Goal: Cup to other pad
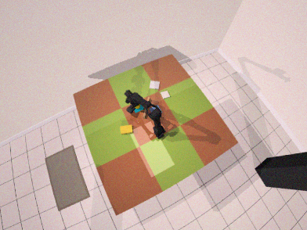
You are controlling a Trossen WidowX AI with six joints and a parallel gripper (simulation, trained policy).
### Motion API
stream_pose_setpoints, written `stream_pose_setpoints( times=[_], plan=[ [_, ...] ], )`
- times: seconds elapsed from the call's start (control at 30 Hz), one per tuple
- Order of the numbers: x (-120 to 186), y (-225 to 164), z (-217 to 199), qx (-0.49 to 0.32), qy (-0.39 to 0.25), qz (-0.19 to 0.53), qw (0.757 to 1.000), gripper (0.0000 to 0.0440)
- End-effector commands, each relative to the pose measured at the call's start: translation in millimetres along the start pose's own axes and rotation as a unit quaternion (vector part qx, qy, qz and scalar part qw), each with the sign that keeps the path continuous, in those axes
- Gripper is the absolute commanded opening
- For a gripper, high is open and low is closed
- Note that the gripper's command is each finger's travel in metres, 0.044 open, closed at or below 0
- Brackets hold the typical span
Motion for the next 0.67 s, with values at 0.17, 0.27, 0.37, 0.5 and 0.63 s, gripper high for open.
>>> stream_pose_setpoints(
  times=[0.17,0.27,0.37,0.5,0.63],
  plan=[
    [23,-10,1,-0.005,0.009,-0.021,1.0,0.02],
    [32,-12,1,-0.008,0.009,-0.03,0.999,0.0217],
    [42,-14,1,-0.011,0.009,-0.041,0.999,0.0233],
    [56,-16,-1,-0.016,0.005,-0.059,0.998,0.0262],
    [69,-17,-4,-0.021,-0.001,-0.073,0.997,0.0333]
  ],
)
Point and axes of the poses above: the point midway between the two fingers, 35 mm back from their tips, its own x axis back along the fingers, its own z axis across the jaws, y = z × x, the point moved 8 cm from there along x, back along the fingers, and after that the axes turned 4 degrees about x, right-handed, at the moved point
